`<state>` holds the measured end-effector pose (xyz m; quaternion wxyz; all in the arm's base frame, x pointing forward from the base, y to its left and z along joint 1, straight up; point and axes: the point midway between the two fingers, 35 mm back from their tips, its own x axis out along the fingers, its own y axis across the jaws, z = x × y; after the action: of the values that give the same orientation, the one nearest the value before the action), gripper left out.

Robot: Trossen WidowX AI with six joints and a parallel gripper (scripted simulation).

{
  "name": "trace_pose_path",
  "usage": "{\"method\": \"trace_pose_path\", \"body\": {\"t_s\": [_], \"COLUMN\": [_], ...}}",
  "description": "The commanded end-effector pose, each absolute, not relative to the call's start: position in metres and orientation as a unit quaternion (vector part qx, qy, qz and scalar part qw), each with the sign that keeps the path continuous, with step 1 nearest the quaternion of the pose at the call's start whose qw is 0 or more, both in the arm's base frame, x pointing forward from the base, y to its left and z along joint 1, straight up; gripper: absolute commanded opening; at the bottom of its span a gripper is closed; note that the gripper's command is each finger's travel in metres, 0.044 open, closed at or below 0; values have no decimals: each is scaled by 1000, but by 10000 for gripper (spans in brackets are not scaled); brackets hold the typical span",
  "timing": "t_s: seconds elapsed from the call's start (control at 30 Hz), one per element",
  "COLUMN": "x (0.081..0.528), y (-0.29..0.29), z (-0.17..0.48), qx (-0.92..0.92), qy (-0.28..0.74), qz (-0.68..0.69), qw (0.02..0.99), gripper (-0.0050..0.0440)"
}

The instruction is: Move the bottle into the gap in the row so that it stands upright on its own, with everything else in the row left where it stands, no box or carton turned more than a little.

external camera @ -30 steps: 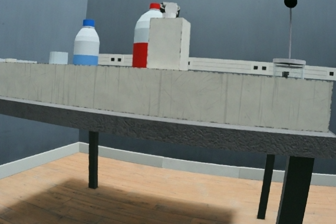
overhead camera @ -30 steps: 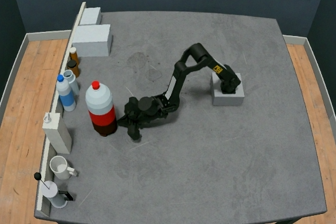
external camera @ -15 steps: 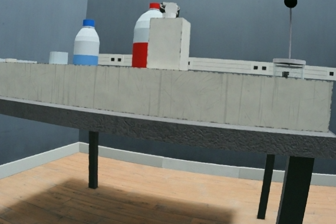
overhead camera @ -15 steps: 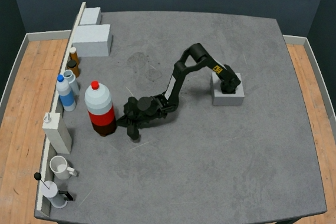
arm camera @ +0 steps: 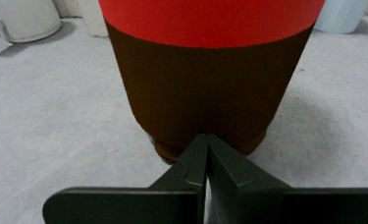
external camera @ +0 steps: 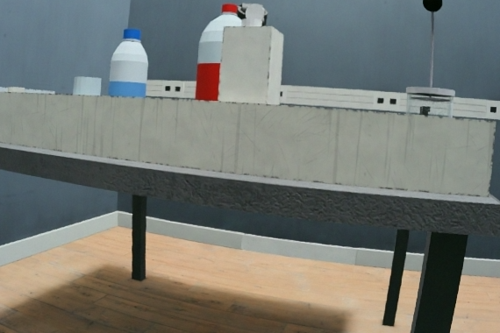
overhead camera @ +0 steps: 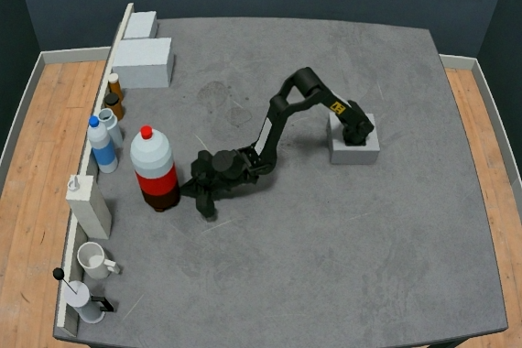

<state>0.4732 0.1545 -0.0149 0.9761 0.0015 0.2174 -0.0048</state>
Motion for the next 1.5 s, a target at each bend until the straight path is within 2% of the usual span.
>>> {"method": "trace_pose_path", "body": {"t_s": [0.0, 1.47], "x": [481, 498], "y": [153, 152], "z": [-10, -9], "qx": [3, 3], "qy": [210, 210], "qz": [-7, -7], "qw": [978, 978], "gripper": [-50, -50]}}
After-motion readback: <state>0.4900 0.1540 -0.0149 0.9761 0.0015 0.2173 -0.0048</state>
